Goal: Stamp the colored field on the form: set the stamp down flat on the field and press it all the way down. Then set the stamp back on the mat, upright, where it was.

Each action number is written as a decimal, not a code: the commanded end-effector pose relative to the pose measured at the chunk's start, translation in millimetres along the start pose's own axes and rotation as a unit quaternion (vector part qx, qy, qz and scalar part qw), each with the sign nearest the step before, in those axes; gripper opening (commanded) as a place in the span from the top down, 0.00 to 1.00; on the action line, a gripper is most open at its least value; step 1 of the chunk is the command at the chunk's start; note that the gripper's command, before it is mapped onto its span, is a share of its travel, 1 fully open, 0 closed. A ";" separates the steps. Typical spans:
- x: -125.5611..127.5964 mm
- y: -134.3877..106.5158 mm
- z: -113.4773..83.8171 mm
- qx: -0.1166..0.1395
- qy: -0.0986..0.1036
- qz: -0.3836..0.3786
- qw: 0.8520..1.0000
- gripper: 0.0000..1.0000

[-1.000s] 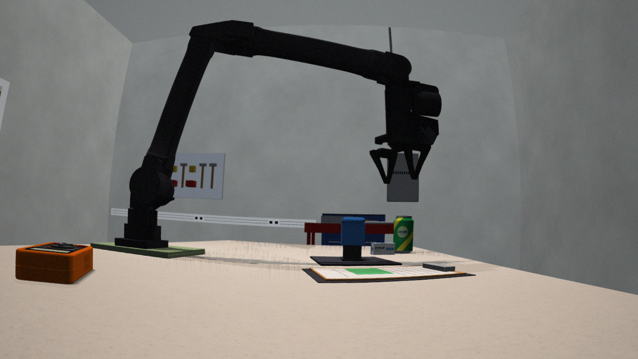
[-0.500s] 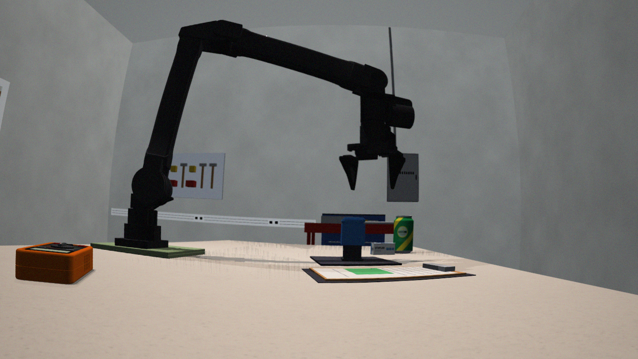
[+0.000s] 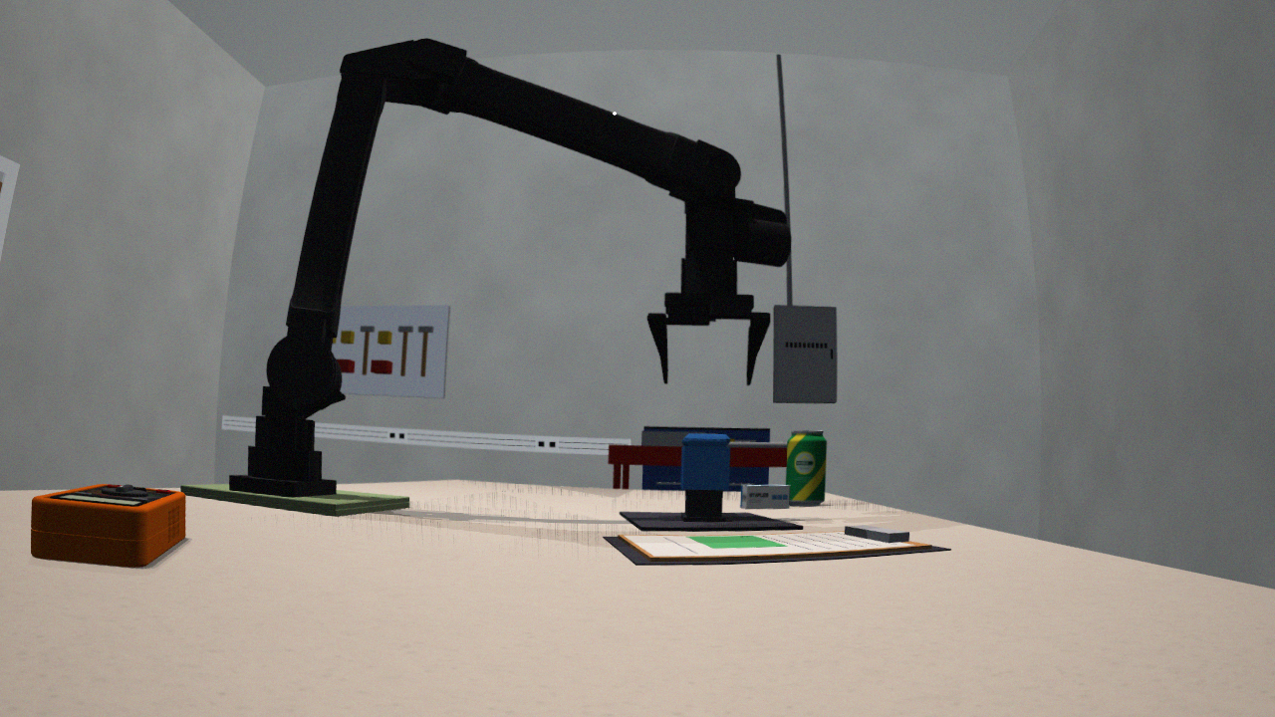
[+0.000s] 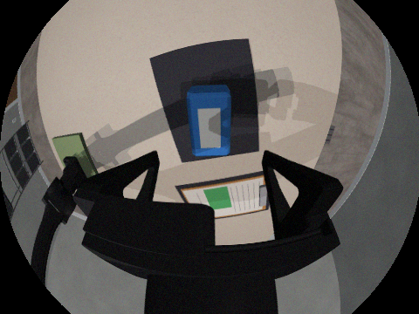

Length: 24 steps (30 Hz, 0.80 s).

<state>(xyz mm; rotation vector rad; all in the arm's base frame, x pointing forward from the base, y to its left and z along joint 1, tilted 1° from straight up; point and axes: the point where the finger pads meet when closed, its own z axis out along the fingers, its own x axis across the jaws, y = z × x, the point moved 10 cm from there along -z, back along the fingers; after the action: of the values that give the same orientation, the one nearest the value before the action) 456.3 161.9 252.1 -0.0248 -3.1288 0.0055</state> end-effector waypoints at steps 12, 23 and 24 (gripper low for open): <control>3.6 -2.3 -12.6 -0.006 -0.016 -0.026 1.000 0.00; -4.1 0.4 -75.1 -0.013 -0.036 -0.025 0.999 0.00; -3.3 0.0 -81.8 -0.013 -0.036 -0.025 0.999 0.00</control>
<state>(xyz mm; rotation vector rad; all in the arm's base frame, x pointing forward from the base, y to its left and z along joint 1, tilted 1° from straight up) 449.9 157.7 263.2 0.0278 -3.0836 0.0287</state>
